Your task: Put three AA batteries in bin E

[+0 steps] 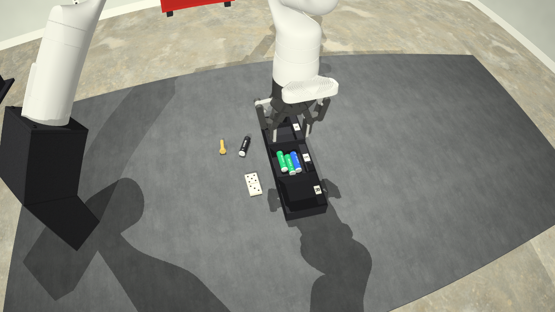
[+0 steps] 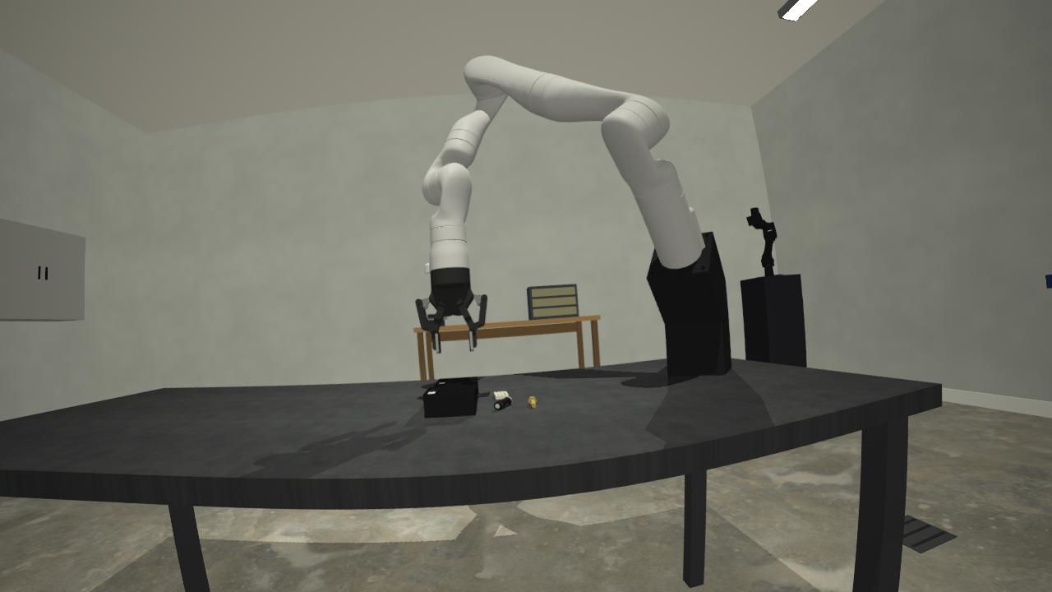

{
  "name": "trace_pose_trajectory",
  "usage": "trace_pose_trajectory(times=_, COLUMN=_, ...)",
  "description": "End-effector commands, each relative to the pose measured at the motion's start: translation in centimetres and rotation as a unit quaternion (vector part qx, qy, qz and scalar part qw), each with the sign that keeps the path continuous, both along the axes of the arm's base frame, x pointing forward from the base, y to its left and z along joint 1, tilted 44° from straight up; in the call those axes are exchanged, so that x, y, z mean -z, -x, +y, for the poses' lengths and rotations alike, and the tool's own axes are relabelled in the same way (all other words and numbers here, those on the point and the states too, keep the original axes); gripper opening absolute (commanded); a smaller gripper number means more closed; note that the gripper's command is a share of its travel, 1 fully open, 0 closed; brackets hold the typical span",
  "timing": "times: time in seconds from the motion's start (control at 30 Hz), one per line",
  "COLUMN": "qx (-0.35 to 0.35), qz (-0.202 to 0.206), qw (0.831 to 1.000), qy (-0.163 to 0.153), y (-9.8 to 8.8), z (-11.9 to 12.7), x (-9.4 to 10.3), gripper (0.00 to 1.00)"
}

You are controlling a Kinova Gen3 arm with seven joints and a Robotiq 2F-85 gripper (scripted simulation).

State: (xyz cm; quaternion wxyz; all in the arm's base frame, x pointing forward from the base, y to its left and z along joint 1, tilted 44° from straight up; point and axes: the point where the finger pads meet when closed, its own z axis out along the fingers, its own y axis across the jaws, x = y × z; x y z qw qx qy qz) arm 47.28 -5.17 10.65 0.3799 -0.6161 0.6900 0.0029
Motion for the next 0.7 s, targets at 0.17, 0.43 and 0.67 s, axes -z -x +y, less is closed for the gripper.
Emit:
trace_pose_trajectory(times=0.17, qx=0.003, qz=0.002, qw=1.000, qy=0.002, y=1.9, z=-2.1, x=-2.2, gripper=1.00)
trace_pose_trajectory(times=0.43, qx=0.004, qz=0.002, qw=1.000, qy=0.002, y=3.2, z=-3.5, x=-4.2, gripper=1.00)
trace_pose_trajectory(times=0.67, qx=0.004, qz=0.002, qw=1.000, qy=0.002, y=4.5, z=-4.6, x=-6.0, gripper=1.00)
